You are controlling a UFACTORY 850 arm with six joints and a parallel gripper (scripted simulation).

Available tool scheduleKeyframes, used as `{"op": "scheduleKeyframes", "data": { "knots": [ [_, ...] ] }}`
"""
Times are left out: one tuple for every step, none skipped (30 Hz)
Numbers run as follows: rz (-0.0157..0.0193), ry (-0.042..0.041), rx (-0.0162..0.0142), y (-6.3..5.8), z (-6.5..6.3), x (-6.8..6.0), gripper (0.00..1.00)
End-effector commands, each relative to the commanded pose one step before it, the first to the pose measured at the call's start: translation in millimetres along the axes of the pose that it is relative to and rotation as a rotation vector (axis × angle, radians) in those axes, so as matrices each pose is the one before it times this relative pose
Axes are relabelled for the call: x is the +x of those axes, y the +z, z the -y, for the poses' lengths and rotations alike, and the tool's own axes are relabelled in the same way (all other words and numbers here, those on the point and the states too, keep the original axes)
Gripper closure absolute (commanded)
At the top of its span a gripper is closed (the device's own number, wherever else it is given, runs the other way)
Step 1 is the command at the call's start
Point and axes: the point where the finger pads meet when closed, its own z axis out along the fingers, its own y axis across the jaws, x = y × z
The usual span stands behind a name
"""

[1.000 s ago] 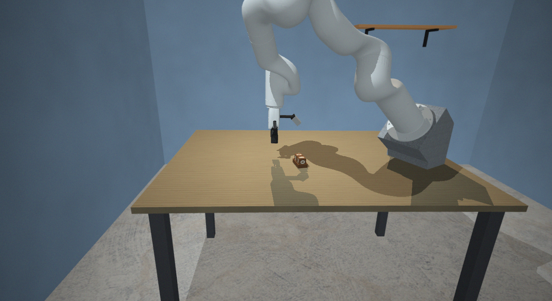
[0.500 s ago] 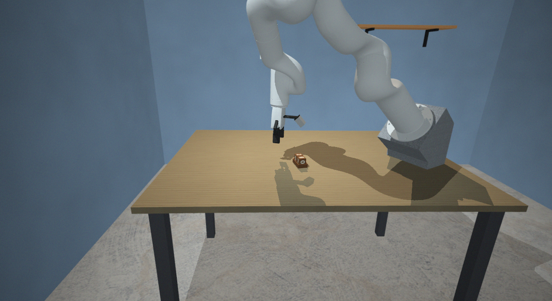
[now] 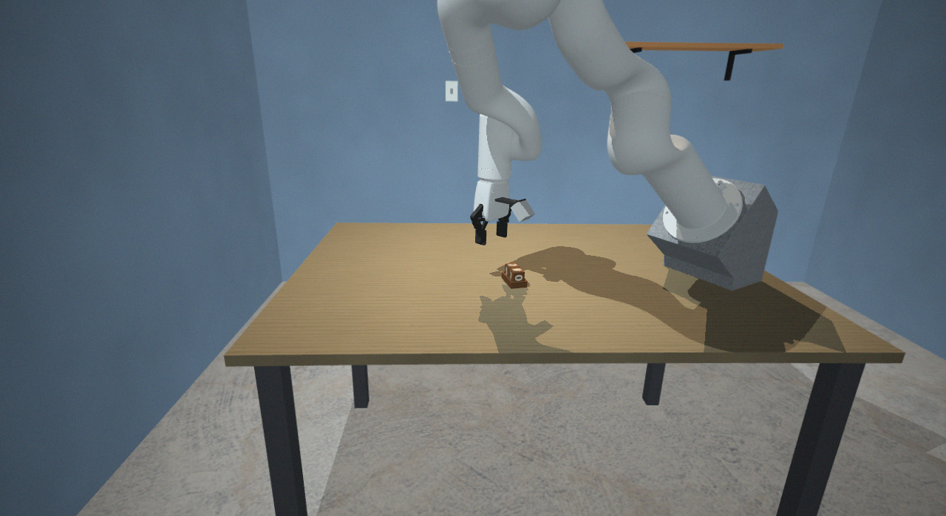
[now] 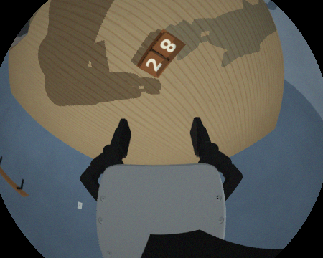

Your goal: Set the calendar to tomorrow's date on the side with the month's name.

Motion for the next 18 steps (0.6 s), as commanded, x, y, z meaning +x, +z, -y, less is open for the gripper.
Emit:
{"op": "scheduleKeyframes", "data": {
  "knots": [
    [-0.00587, 0.17246, 0.00964, -4.41, 0.78, 17.58, 0.00],
    [0.00001, 0.03241, 0.00004, -0.63, 0.91, 3.34, 0.00],
    [0.00000, 0.01268, 0.00002, -0.24, 0.41, 1.29, 0.00],
    [0.00002, 0.05349, 0.00009, -1.02, 1.82, 5.43, 0.00],
    [0.00001, 0.02612, 0.00005, -0.49, 1.05, 2.60, 0.00],
    [0.00002, 0.03755, 0.00008, -0.69, 1.63, 3.69, 0.00],
    [0.00003, 0.03307, 0.00008, -0.60, 1.58, 3.19, 0.00],
    [0.00000, 0.00220, 0.00001, -0.04, 0.11, 0.21, 0.00],
    [0.00006, 0.06377, 0.00016, -1.13, 3.34, 6.01, 0.00],
    [0.00000, 0.00101, 0.00000, -0.02, 0.06, 0.09, 0.00],
    [0.00007, 0.05575, 0.00016, -0.96, 3.32, 5.03, 0.00],
    [0.00005, 0.03600, 0.00011, -0.60, 2.35, 3.11, 0.00],
    [0.00000, 0.00000, 0.00000, 0.00, 0.00, 0.00, 0.00],
    [0.00000, 0.00000, 0.00000, 0.00, 0.00, 0.00, 0.00],
    [0.00002, 0.01008, 0.00003, -0.17, 0.69, 0.84, 0.00],
    [0.00006, 0.03615, 0.00012, -0.59, 2.54, 2.99, 0.00],
    [0.00005, 0.02642, 0.00009, -0.43, 1.95, 2.11, 0.00],
    [0.00004, 0.01740, 0.00006, -0.28, 1.33, 1.35, 0.00]
  ]
}}
